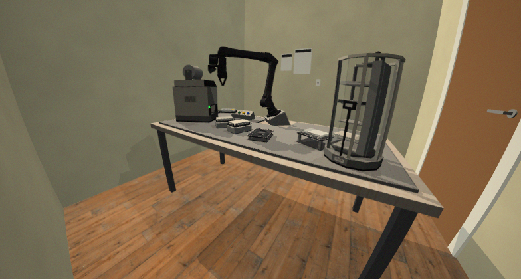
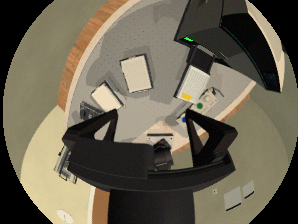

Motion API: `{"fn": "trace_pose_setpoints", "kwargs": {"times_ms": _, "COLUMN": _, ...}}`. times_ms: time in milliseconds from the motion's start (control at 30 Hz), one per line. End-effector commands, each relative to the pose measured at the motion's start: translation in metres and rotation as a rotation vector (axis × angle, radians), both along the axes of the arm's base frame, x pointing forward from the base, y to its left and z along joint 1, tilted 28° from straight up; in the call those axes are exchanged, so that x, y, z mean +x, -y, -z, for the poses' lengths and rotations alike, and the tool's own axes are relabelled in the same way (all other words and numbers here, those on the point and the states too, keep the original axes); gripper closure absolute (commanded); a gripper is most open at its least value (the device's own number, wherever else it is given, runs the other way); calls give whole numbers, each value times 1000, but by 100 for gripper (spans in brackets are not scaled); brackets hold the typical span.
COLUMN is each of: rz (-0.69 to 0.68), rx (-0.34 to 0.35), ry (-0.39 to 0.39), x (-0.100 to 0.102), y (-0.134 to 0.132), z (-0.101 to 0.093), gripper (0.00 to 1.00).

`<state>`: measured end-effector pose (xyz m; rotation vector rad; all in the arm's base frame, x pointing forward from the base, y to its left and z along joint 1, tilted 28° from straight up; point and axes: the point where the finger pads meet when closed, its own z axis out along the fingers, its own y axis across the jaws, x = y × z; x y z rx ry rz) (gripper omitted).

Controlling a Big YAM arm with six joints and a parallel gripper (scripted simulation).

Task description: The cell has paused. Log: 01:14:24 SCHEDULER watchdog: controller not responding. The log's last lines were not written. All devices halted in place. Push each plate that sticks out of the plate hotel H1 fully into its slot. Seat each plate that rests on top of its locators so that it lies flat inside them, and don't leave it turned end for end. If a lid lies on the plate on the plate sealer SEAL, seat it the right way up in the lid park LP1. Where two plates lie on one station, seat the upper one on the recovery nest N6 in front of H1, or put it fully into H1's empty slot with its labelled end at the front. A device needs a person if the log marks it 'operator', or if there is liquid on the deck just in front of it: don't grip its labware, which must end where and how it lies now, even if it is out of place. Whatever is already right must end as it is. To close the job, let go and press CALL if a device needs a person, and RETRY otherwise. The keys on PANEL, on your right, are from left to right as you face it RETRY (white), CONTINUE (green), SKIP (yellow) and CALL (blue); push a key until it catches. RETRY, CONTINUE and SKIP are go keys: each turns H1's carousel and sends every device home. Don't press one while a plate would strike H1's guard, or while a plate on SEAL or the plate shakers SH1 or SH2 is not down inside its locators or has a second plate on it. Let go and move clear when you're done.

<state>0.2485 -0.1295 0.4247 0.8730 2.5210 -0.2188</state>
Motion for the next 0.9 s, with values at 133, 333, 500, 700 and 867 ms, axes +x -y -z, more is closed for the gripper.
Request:
{"fn": "trace_pose_setpoints", "kwargs": {"times_ms": 133, "rz": 183, "rx": 62, "ry": 84, "x": -16, "y": 13, "z": -1, "gripper": 0}}
{"fn": "trace_pose_setpoints", "kwargs": {"times_ms": 333, "rz": 209, "rx": 70, "ry": 91, "x": -31, "y": 26, "z": 1, "gripper": 0}}
{"fn": "trace_pose_setpoints", "kwargs": {"times_ms": 500, "rz": 209, "rx": 67, "ry": 90, "x": -43, "y": 36, "z": 3, "gripper": 0}}
{"fn": "trace_pose_setpoints", "kwargs": {"times_ms": 700, "rz": 209, "rx": 66, "ry": 87, "x": -53, "y": 45, "z": 5, "gripper": 0}}
{"fn": "trace_pose_setpoints", "kwargs": {"times_ms": 867, "rz": 209, "rx": 68, "ry": 80, "x": -66, "y": 55, "z": 7, "gripper": 0}}
